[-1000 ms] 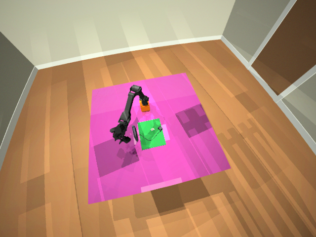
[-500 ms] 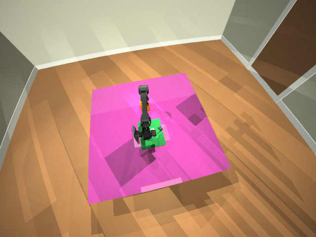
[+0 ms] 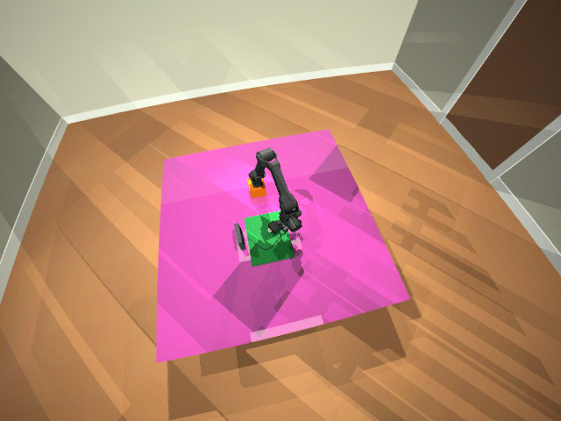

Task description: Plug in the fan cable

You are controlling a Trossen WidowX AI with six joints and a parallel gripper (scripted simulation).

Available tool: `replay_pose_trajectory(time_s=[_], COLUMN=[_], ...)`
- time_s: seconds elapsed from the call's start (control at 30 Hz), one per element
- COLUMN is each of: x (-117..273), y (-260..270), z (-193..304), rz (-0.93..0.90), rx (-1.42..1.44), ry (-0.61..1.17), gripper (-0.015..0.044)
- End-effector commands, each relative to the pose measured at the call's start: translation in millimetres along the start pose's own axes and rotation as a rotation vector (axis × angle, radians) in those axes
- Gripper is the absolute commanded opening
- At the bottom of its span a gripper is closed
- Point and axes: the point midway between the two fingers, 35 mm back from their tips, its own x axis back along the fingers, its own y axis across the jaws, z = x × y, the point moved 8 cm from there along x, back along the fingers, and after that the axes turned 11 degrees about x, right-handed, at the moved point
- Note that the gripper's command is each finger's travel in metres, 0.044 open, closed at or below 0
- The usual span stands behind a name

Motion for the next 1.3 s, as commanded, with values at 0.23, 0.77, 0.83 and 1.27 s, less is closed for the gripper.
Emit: replay_pose_trajectory(time_s=[0.23, 0.77, 0.83, 1.27], x=[-34, -54, -57, -74], y=[2, 2, 2, 2], z=[-2, -4, -4, -5], rz=[-0.017, -0.017, -0.017, -0.017], rx=[0.010, 0.010, 0.010, 0.010], ry=[0.016, 0.016, 0.016, 0.016], gripper=[0.0210, 0.0210, 0.0210, 0.0210])
